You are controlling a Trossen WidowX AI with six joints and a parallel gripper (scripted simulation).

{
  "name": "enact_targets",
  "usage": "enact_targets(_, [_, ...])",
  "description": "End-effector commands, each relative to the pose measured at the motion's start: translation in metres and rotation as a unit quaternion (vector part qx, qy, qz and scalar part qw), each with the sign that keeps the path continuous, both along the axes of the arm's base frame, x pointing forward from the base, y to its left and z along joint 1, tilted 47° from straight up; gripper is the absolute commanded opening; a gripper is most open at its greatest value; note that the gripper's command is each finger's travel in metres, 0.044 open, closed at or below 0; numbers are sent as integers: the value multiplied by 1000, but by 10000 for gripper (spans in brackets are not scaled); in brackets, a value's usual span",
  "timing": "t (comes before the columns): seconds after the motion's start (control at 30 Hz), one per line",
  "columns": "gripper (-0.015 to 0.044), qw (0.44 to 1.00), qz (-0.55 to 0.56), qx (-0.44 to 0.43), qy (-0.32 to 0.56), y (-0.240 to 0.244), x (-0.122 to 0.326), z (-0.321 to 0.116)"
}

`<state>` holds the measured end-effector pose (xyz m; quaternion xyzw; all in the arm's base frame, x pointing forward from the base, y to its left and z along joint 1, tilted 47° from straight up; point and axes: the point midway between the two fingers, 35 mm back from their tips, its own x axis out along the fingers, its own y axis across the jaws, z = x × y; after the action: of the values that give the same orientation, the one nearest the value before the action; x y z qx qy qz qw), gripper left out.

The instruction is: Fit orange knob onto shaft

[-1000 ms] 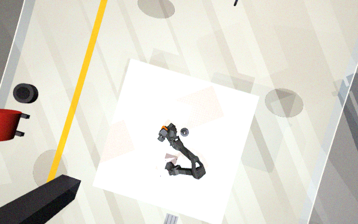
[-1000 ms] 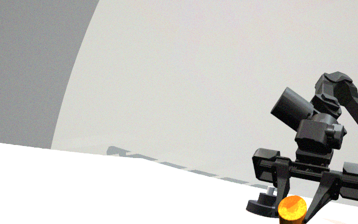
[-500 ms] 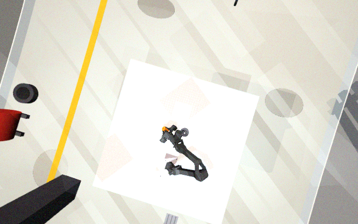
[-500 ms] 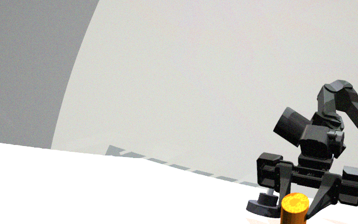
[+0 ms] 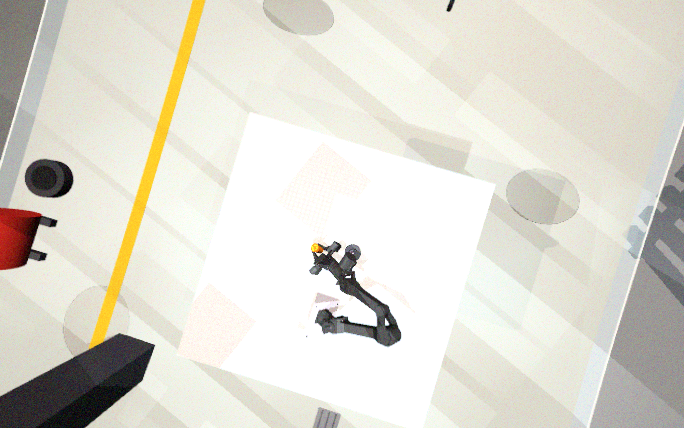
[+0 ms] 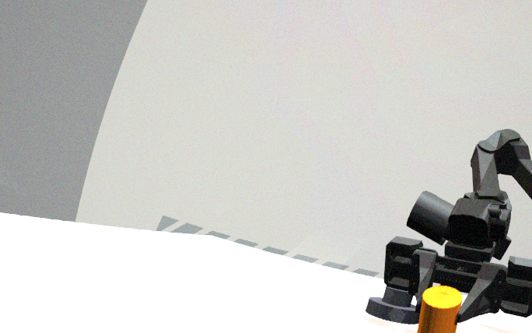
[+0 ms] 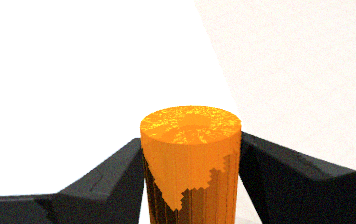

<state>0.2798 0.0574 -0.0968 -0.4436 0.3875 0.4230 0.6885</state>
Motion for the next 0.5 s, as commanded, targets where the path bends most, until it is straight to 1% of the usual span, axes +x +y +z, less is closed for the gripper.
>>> enact_targets(0.0, [179,1000,11,26,-7,-3,-3,1])
enact_targets(0.3, [179,995,31,88,-23,-11,-7,4])
enact_targets(0.47, [179,998,22,60,-16,-10,-7,5])
